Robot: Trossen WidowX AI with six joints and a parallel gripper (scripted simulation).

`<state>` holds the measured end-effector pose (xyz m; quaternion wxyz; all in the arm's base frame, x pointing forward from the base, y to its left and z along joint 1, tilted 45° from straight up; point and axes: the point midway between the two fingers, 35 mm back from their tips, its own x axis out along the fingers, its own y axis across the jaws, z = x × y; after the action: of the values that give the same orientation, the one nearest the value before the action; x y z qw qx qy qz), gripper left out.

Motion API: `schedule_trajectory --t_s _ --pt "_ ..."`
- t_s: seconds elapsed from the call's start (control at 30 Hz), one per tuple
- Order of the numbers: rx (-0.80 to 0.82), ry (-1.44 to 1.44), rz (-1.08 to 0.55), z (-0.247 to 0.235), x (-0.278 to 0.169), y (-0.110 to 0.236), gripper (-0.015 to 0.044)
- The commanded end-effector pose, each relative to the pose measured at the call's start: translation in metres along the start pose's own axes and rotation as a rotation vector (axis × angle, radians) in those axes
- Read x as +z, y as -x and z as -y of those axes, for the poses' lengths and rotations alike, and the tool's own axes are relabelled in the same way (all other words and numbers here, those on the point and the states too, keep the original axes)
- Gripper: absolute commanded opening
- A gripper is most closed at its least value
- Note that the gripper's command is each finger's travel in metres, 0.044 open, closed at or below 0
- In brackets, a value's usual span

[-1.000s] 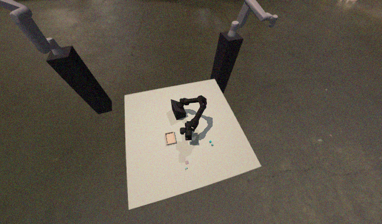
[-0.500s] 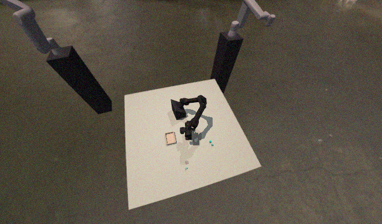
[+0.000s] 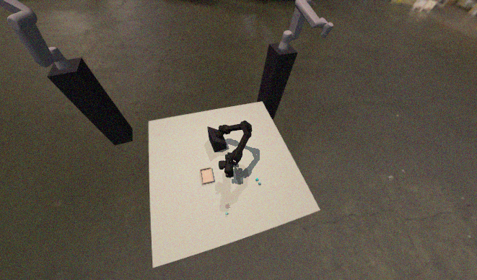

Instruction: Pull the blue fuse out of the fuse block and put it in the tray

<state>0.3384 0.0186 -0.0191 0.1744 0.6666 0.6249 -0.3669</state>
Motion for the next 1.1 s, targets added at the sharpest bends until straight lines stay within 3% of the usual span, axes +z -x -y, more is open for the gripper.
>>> schedule_trajectory --t_s 0.0,0.3,1.07 --pt "0.009 0.009 0.006 -0.001 0.000 0.010 0.0000" --pt "0.011 0.008 0.009 -0.005 0.009 0.012 0.0000" --pt "0.017 0.007 0.024 -0.024 0.162 0.018 0.0000"
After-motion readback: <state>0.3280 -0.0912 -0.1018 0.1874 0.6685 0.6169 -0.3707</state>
